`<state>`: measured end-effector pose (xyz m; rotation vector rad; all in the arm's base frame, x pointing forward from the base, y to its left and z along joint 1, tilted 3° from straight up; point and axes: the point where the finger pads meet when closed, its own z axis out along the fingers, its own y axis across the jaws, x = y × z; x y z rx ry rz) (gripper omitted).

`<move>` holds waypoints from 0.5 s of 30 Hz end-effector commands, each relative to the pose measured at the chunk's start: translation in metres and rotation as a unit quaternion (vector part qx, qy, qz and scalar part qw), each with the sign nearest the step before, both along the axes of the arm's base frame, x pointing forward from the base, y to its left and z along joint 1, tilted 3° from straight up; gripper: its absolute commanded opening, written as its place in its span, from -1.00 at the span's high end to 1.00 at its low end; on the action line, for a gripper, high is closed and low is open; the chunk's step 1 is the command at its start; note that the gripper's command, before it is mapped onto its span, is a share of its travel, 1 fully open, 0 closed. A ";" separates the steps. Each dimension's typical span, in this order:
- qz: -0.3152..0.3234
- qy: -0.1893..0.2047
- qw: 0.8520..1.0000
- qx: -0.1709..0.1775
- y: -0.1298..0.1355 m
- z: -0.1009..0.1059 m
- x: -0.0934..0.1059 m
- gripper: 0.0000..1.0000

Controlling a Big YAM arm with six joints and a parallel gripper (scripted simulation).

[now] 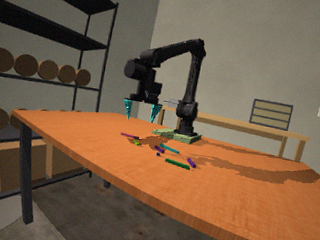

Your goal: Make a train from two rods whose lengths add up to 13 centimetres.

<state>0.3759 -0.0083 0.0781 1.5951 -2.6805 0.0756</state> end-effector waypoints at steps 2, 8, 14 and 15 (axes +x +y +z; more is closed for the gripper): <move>0.071 -0.027 0.997 0.002 0.041 0.011 0.039 -1.00; 0.142 -0.021 0.990 0.003 0.086 0.005 0.049 -1.00; 0.221 -0.015 0.975 0.003 0.139 -0.005 0.052 -1.00; 0.258 -0.016 0.966 0.004 0.165 -0.008 0.054 -1.00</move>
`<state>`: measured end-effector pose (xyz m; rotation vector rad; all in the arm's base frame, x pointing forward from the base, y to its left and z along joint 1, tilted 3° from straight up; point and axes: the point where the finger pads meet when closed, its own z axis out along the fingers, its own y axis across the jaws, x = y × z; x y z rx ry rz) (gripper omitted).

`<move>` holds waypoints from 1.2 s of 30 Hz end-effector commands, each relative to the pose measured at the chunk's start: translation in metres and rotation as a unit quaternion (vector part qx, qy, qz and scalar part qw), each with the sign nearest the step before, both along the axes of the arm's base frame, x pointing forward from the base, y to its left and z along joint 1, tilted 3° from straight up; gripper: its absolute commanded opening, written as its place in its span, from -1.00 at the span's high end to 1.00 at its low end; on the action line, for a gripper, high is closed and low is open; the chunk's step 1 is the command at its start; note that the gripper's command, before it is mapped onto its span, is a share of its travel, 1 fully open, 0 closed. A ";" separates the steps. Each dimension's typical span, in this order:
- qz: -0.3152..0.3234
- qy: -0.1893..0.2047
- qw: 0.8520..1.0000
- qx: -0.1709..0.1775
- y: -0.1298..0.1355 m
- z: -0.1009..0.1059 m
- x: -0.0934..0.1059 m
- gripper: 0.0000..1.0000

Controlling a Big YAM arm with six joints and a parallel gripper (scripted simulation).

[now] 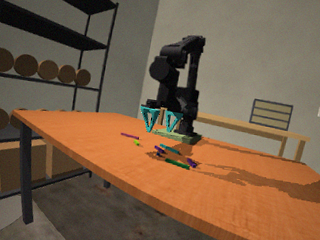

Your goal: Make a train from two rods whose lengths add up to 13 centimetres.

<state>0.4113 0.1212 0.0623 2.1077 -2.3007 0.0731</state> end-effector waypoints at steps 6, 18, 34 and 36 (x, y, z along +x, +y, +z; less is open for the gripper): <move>0.115 -0.016 0.993 0.008 0.077 0.000 0.015 -1.00; 0.137 -0.009 0.991 0.005 0.088 -0.002 0.009 0.53; 0.141 0.001 0.990 0.002 0.088 -0.009 0.000 0.53; 0.141 0.001 0.990 0.002 0.088 -0.009 0.000 0.53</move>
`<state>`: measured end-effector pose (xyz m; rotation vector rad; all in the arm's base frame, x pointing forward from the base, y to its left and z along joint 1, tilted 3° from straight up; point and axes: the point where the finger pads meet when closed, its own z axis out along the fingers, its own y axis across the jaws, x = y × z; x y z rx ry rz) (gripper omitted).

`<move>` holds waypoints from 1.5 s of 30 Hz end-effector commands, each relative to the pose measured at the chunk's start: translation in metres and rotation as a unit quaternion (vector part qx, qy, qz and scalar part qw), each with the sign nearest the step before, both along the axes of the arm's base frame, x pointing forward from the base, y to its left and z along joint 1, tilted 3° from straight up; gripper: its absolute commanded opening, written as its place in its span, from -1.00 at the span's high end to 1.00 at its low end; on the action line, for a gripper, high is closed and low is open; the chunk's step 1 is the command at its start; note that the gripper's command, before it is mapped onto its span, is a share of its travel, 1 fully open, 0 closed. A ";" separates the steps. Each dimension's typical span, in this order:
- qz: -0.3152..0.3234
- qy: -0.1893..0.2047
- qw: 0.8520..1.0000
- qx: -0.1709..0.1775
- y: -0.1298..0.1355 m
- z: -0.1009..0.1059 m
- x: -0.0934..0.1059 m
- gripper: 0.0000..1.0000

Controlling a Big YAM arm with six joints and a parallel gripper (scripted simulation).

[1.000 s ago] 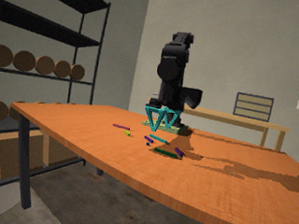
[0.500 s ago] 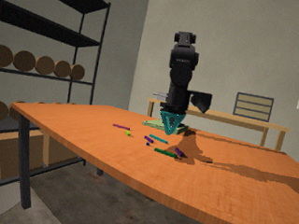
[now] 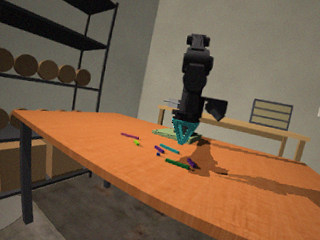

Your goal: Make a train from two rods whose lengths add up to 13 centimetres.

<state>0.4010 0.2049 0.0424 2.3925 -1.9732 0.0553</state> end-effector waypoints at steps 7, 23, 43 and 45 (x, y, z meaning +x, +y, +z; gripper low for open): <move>0.003 -0.012 1.000 0.008 0.004 0.011 0.010 0.53; 0.002 -0.006 1.000 0.004 0.002 -0.004 0.007 0.53; 0.001 -0.003 1.000 0.003 -0.003 -0.027 0.005 0.53; 0.000 -0.017 1.000 0.010 0.004 -0.020 0.018 0.53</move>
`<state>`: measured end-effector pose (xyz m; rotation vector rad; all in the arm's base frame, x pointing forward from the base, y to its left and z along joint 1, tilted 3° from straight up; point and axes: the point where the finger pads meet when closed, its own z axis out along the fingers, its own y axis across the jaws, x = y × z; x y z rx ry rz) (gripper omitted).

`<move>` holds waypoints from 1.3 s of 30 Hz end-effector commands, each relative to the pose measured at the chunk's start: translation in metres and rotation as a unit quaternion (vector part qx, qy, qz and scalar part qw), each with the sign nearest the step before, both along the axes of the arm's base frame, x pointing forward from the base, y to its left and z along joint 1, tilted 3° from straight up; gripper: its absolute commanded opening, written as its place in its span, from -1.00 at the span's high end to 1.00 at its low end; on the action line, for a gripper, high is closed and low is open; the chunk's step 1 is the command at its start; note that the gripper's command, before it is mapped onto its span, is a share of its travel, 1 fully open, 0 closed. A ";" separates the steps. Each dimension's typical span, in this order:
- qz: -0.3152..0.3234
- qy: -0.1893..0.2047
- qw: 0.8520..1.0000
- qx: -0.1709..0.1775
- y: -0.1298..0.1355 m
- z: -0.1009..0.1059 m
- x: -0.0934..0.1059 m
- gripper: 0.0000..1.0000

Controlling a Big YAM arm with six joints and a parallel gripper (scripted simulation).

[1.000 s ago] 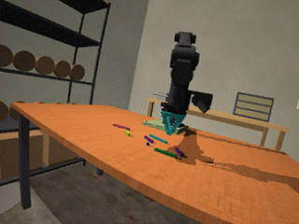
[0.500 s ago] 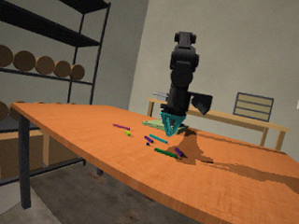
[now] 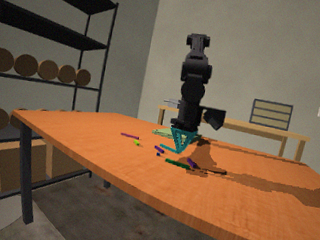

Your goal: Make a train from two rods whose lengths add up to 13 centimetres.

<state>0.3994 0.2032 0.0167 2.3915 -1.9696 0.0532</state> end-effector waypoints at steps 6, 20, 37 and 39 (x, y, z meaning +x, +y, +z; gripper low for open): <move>0.000 -0.007 1.000 0.005 0.000 -0.012 0.009 0.53; -0.001 -0.008 1.000 0.005 -0.001 -0.024 0.010 0.53; 0.000 -0.006 1.000 0.004 -0.001 -0.026 0.009 0.53; 0.000 -0.006 1.000 0.004 -0.001 -0.026 0.009 0.53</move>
